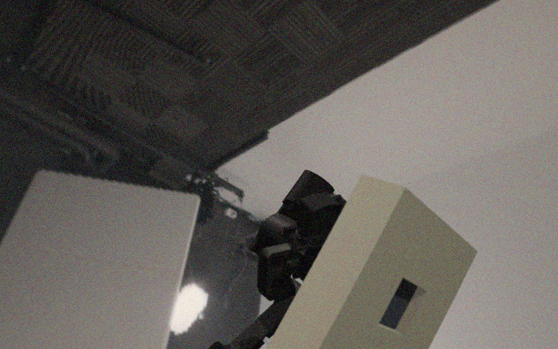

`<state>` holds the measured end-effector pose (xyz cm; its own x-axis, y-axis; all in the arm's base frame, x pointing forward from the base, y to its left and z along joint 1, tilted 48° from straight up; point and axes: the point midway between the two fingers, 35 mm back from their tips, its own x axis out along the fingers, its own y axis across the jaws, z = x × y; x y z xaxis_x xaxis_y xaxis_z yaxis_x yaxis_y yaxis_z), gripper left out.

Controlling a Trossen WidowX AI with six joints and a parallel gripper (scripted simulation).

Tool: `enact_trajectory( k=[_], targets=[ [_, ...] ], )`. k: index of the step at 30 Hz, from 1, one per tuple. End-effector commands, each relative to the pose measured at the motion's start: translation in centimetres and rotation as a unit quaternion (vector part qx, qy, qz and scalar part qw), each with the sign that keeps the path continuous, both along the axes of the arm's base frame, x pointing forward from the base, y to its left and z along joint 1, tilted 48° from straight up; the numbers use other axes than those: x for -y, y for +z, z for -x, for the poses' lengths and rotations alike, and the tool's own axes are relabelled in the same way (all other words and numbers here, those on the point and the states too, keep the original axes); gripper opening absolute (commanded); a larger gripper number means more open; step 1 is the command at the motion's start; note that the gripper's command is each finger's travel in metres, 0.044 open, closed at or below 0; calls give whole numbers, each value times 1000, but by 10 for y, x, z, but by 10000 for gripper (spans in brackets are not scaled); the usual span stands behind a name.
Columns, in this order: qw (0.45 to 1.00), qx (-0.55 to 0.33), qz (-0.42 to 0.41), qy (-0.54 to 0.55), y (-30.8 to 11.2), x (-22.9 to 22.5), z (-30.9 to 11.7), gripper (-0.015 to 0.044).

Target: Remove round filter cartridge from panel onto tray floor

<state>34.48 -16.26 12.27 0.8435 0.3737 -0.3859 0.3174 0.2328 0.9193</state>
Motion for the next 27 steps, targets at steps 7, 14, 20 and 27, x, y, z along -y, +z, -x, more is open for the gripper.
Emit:
enact_trajectory(
  k=[7,14,20,27],
  targets=[
    [998,16,52,22,0,0,-2,0],
    [999,7,46,20,9,14,24,0],
    [999,5,38,16,20,23,47,0],
    [999,7,32,13,28,27,61,0]
  ],
)
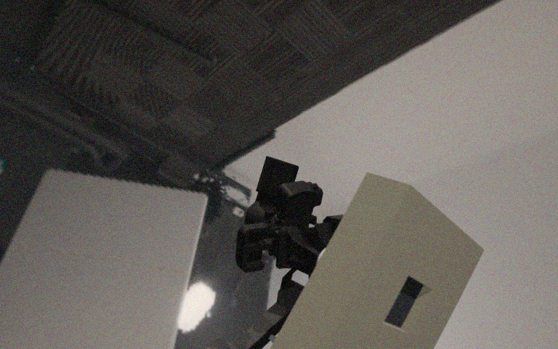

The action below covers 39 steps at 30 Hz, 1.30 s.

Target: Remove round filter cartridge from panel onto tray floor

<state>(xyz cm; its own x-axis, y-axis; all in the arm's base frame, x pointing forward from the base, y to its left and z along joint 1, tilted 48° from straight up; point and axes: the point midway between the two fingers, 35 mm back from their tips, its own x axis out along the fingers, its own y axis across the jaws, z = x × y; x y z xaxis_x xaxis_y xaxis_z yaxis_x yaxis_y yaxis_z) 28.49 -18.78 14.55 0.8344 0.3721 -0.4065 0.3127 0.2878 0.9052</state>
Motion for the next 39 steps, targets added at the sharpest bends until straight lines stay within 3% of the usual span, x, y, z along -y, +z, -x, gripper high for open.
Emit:
enact_trajectory(
  k=[1,25,29,39],
  targets=[
    [1000,7,5,1,5,2,1,0],
    [1000,7,5,1,-40,-49,33,0],
    [1000,2,1,1,-38,-46,31,88],
    [1000,7,5,1,-41,-51,34,88]
  ],
)
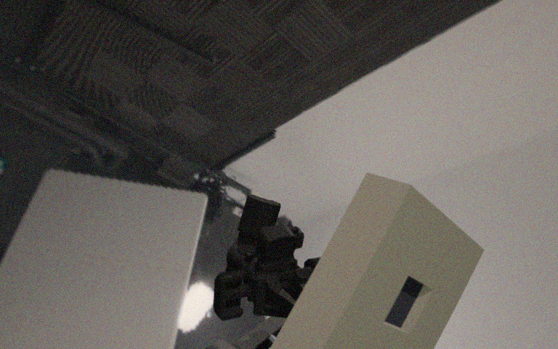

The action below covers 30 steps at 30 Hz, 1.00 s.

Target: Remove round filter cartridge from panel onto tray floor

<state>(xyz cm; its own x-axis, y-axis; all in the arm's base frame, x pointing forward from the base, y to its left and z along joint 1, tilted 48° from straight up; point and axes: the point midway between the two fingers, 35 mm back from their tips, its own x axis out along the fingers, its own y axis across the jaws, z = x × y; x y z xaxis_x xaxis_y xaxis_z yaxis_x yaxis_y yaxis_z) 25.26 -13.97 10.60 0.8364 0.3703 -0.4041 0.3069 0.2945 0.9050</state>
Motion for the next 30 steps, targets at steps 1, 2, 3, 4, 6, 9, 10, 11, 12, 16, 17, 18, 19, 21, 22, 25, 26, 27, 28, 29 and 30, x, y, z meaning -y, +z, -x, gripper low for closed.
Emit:
enact_trajectory(
  k=[1,2,3,4,6,9,10,11,12,16,17,18,19,21,22,25,26,27,28,29,30],
  targets=[
    [1000,4,2,1,-1,-2,1,88],
    [1000,4,2,1,2,1,-1,88],
    [1000,4,2,1,7,7,-4,88],
    [1000,4,2,1,13,14,-9,88],
    [1000,4,2,1,25,28,-18,88],
    [1000,4,2,1,41,46,-30,88],
    [1000,4,2,1,44,49,-32,88],
    [1000,4,2,1,45,50,-32,88],
    [1000,4,2,1,45,50,-32,88],
    [1000,4,3,1,53,60,-33,167],
    [1000,3,4,1,59,67,-33,193],
    [1000,3,4,1,65,73,-32,219],
    [1000,3,5,1,71,80,-32,245],
    [1000,4,5,0,82,92,-31,298],
    [1000,4,6,0,88,98,-29,324],
    [1000,5,6,0,97,106,-28,403],
    [1000,4,9,4,95,105,-27,377],
    [1000,0,20,15,89,100,-27,350],
    [999,-5,36,36,80,93,-25,324],
    [996,-11,57,63,69,83,-23,305],
    [993,-16,77,93,58,72,-20,305]
  ],
)
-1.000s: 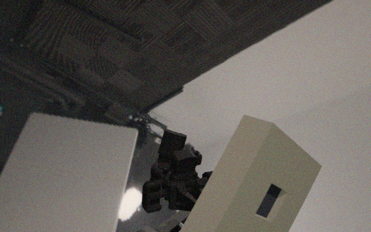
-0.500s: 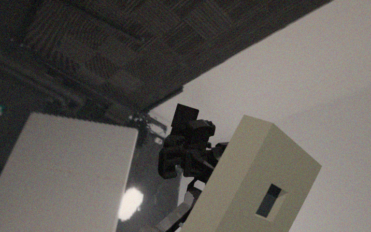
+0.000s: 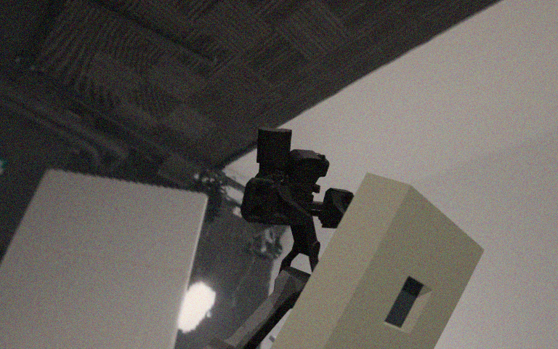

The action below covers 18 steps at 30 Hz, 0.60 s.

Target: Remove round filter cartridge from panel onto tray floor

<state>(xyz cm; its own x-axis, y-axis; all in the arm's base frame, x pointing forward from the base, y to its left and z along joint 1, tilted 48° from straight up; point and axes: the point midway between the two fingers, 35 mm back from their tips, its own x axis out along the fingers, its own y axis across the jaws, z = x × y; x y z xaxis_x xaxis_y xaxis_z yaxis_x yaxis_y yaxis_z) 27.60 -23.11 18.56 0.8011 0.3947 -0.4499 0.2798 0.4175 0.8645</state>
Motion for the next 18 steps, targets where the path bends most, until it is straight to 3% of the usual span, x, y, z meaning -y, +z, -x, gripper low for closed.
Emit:
enact_trajectory(
  k=[1,6,18],
  targets=[
    [996,-20,41,81,-32,-30,7,305],
    [967,-23,106,230,-69,-78,29,305],
    [965,-23,109,236,-78,-86,23,305]
  ],
)
